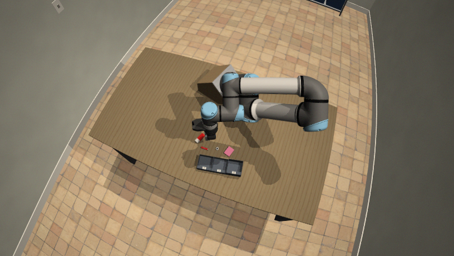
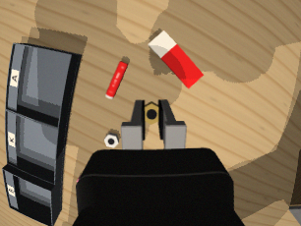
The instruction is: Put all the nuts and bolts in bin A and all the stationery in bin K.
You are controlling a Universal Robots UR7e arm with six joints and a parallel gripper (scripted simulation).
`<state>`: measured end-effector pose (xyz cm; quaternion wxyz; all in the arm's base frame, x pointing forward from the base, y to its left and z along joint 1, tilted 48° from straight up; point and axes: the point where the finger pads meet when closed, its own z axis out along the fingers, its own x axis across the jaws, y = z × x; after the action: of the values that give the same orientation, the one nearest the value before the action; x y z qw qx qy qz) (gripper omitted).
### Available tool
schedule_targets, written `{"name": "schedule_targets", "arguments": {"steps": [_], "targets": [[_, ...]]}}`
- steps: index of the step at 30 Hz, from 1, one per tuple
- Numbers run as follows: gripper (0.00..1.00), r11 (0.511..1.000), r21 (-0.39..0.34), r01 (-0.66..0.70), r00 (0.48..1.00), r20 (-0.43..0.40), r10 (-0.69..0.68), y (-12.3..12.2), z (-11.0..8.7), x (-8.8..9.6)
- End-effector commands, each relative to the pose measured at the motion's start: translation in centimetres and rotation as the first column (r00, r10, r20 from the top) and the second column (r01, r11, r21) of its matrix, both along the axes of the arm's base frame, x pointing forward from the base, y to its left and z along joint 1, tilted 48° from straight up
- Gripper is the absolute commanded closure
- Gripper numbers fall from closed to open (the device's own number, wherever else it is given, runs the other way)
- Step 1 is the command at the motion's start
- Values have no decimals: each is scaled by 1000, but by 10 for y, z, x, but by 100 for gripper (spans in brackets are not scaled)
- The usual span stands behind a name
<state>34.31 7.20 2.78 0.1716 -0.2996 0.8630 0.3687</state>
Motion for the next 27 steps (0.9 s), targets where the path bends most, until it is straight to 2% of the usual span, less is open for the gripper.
{"name": "schedule_targets", "arguments": {"steps": [1,18,21,23,27], "targets": [[66,1000,1,0,1000,0,0,-1,1,0],[66,1000,1,0,1000,0,0,-6,6,-1],[66,1000,1,0,1000,0,0,-1,13,15],[66,1000,1,0,1000,0,0,-1,13,15],[66,1000,1,0,1000,0,0,6,23,36]]}}
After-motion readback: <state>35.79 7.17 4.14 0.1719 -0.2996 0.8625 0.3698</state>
